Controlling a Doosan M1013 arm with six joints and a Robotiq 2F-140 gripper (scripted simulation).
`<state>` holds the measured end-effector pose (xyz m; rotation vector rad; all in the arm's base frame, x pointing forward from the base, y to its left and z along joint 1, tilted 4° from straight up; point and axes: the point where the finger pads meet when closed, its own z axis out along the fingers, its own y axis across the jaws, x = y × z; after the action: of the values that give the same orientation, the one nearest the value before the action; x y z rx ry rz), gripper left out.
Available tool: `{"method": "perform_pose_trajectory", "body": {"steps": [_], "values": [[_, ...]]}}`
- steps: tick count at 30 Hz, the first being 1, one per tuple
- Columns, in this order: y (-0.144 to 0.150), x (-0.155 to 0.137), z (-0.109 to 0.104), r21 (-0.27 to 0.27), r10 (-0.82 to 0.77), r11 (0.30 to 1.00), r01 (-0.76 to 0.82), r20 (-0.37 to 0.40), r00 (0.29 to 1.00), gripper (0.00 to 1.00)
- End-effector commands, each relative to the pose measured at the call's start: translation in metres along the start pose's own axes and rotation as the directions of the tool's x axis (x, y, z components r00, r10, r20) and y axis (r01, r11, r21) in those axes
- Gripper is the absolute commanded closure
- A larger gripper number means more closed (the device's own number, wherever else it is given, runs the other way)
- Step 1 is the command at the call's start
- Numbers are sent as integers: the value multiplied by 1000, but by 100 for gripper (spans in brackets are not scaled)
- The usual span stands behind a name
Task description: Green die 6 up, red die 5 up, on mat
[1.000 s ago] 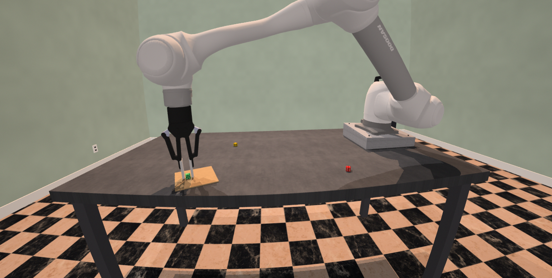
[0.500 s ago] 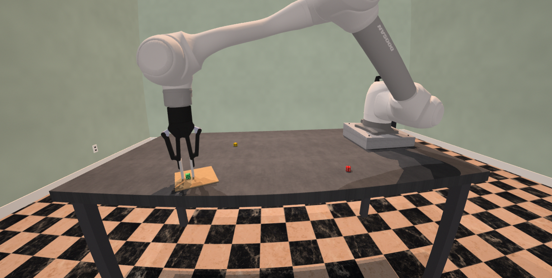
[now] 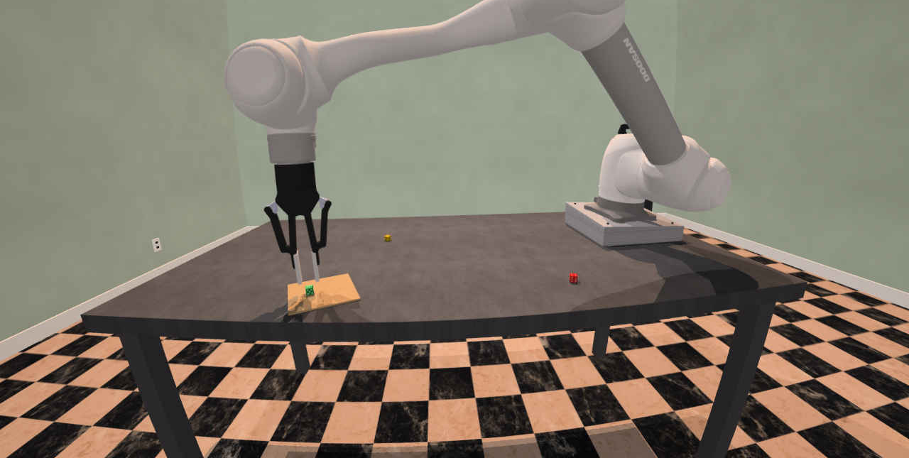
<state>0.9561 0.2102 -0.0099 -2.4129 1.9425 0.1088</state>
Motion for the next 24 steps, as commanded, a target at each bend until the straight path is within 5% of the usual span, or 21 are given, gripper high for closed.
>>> {"method": "perform_pose_trajectory", "body": {"steps": [1,9,17,18,24], "values": [[-1,2,-24,1,-4,1000,4,-3,1000,73],[-1,2,-58,1,-4,1000,4,-3,1000,73],[-1,2,-64,1,-4,1000,4,-3,1000,73],[-1,2,-64,1,-4,1000,4,-3,1000,0],[-1,2,-64,1,-4,1000,4,-3,1000,0]]}}
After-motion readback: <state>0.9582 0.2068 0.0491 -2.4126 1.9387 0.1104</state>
